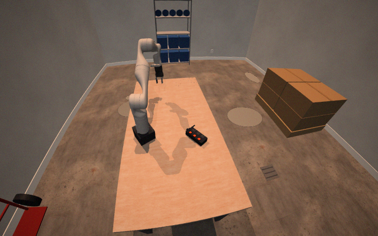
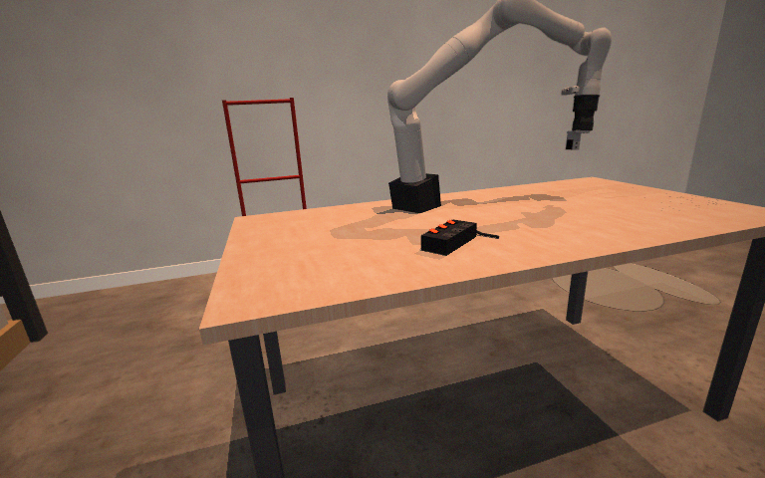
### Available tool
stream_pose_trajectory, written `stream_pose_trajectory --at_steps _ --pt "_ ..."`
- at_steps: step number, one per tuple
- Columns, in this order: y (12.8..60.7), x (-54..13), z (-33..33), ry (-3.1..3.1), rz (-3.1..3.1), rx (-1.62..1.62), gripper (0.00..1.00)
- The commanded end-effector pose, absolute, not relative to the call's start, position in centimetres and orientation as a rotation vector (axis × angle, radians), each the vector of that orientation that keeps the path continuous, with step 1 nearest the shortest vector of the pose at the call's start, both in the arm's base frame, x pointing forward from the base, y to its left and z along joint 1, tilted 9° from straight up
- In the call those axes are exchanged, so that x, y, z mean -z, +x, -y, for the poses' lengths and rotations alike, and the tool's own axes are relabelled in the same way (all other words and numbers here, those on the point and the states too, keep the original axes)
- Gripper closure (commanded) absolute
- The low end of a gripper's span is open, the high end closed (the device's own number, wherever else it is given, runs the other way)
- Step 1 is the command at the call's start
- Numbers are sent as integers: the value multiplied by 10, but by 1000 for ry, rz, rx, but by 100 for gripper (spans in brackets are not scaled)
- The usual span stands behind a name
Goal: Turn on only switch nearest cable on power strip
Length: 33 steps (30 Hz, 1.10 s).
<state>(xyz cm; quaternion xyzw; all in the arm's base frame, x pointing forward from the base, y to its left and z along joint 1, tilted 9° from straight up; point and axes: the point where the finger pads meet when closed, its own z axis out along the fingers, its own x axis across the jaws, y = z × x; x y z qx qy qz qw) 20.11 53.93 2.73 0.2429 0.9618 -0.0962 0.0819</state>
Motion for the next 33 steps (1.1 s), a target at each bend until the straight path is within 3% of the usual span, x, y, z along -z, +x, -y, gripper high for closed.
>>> stream_pose_trajectory --at_steps 1,15,33 --pt "202 -29 -540 731 -2872 284 0" --pt "217 -28 -530 835 -2838 281 0" --pt "276 -25 -487 1243 -2663 269 0"
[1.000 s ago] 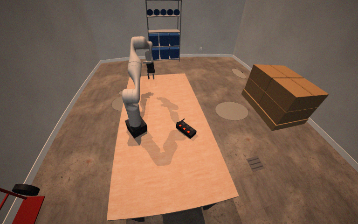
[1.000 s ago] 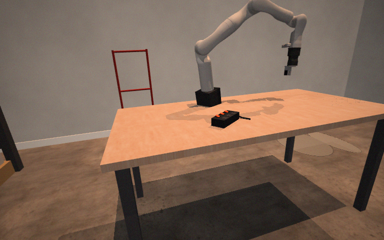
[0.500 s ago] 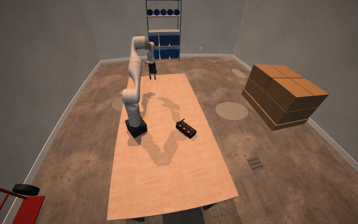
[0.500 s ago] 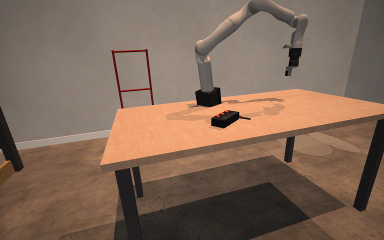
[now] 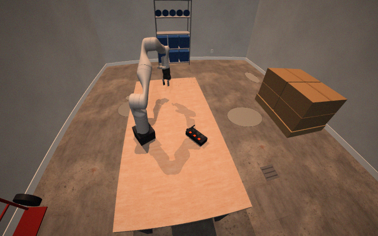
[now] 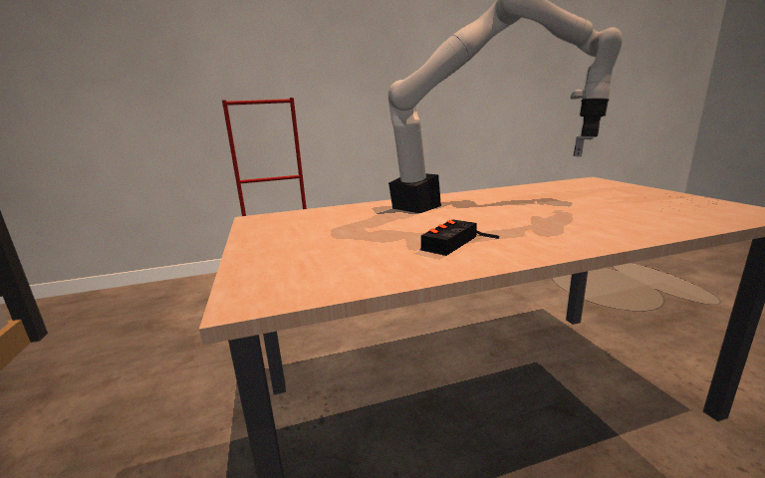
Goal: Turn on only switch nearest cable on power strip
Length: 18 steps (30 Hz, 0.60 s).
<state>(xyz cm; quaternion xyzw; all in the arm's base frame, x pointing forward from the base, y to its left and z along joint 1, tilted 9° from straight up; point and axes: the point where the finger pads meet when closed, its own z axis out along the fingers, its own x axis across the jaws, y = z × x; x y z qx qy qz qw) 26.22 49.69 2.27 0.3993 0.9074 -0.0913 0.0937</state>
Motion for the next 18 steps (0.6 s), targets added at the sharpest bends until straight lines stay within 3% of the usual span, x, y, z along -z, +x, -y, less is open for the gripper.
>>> stream_pose_trajectory --at_steps 1,18 --pt "281 -25 -483 1279 -2644 267 0" --pt "291 -25 -474 1352 -2603 264 0"
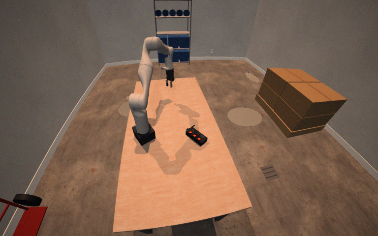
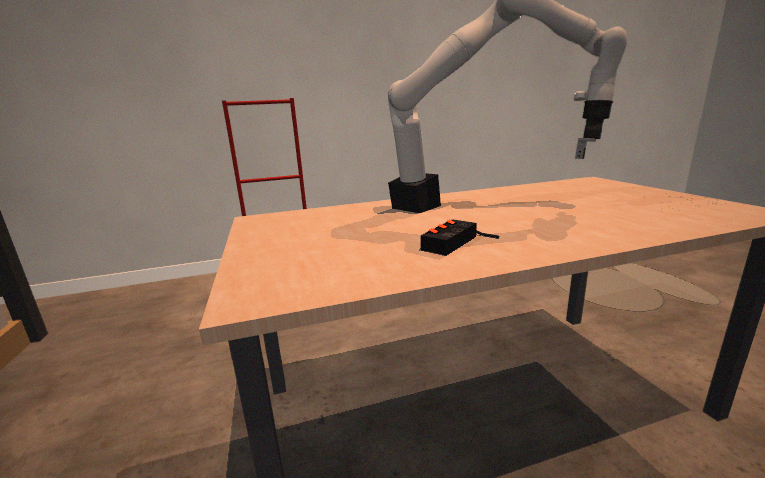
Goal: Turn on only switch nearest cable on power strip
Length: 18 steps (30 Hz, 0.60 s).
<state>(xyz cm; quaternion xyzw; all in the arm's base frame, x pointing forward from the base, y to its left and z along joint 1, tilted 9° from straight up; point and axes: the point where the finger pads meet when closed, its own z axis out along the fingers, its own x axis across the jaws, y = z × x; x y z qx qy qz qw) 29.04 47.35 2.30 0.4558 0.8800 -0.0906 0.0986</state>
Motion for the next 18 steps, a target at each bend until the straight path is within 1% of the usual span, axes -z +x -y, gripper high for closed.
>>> stream_pose_trajectory --at_steps 1,18 --pt "291 -25 -474 1352 -2603 264 0" --pt "308 -24 -458 1468 -2533 259 0"
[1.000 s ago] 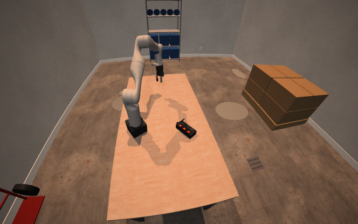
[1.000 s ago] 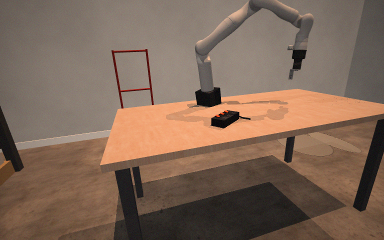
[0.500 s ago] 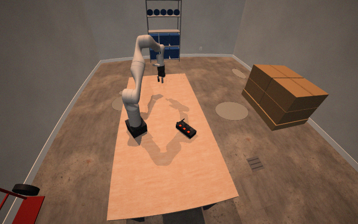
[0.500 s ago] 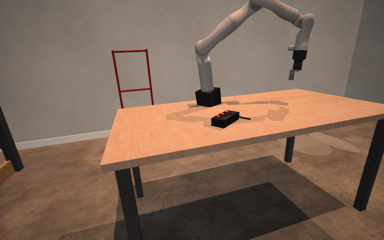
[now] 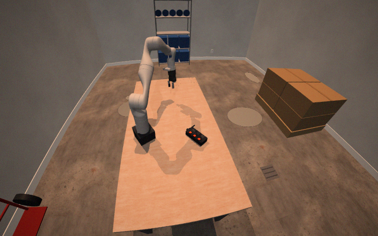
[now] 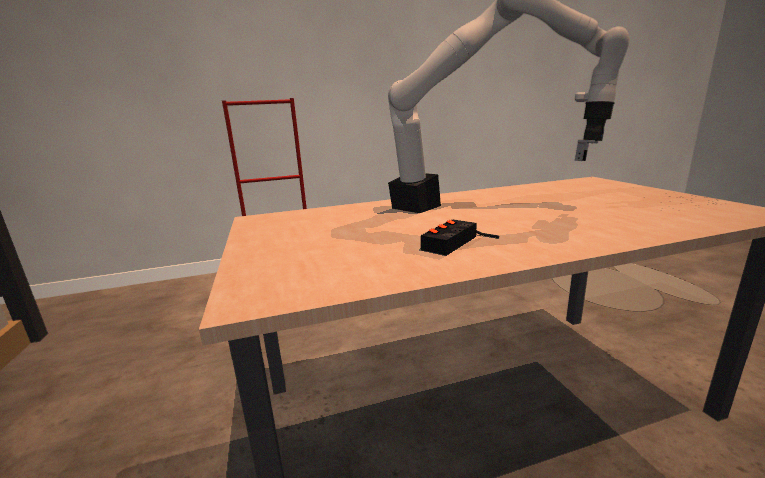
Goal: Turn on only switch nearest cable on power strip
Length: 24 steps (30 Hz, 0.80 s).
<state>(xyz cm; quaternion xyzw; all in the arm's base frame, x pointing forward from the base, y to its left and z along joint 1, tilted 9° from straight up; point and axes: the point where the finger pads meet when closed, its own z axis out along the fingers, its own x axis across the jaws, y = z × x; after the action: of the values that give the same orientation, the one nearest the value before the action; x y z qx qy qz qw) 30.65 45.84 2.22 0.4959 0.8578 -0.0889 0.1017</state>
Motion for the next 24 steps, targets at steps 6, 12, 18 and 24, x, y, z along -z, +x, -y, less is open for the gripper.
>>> stream_pose_trajectory --at_steps 6,12,18,24 --pt "313 -23 -453 1508 -2507 257 0" --pt "319 -23 -447 1549 -2479 254 0" --pt "324 -23 -441 1590 -2451 252 0" --pt "330 -23 -435 1631 -2421 250 0"
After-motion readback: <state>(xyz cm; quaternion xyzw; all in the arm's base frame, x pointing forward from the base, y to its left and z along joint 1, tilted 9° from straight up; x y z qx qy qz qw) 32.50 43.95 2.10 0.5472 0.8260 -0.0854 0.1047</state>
